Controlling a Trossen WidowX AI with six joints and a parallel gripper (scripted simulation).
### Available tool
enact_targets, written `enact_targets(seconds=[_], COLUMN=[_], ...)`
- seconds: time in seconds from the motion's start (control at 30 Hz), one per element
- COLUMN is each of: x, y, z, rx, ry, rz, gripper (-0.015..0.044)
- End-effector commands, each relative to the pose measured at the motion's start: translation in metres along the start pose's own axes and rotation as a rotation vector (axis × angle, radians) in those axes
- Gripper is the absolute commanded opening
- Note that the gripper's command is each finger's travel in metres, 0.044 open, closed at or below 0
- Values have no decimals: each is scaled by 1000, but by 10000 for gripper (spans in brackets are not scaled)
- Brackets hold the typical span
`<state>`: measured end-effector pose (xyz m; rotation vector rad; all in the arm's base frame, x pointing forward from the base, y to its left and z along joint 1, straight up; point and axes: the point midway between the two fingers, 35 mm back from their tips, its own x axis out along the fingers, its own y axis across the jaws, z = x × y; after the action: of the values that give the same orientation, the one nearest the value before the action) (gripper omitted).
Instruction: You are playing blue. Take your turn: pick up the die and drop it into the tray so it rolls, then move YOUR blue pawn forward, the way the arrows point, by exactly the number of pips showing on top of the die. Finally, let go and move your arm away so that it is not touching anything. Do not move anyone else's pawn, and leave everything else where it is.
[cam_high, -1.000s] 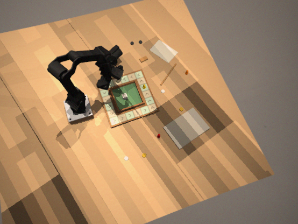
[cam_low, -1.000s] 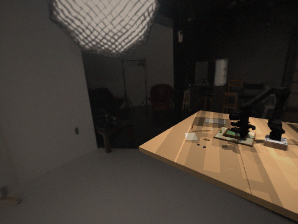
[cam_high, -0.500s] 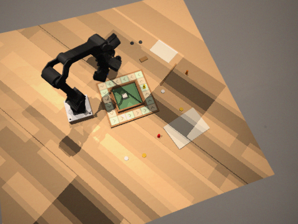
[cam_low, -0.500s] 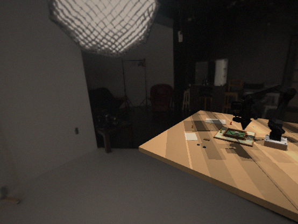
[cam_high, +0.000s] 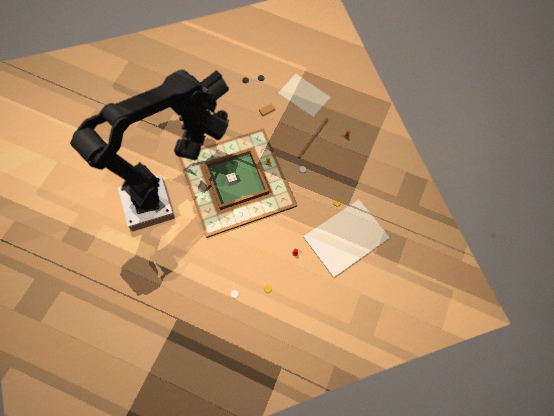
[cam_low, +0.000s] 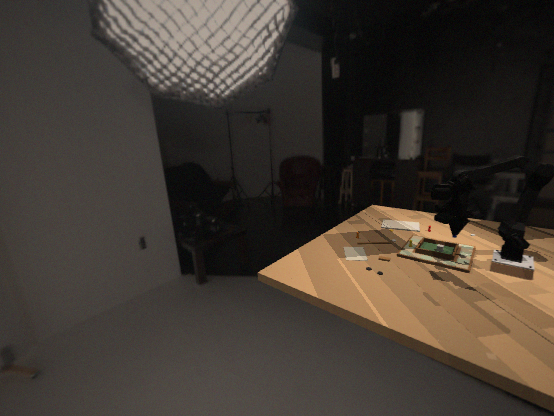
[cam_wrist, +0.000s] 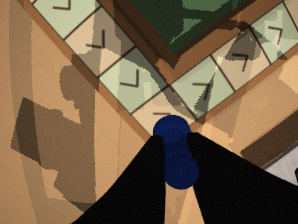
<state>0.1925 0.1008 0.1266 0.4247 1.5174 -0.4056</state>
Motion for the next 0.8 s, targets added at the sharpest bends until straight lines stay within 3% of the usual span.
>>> enact_targets(seconds=[0.0, 0.77], x=[7, 50], y=[-15, -93], z=[9, 33], rx=[-5, -6], ry=[-6, -8], rz=[1, -5], gripper=[0, 0])
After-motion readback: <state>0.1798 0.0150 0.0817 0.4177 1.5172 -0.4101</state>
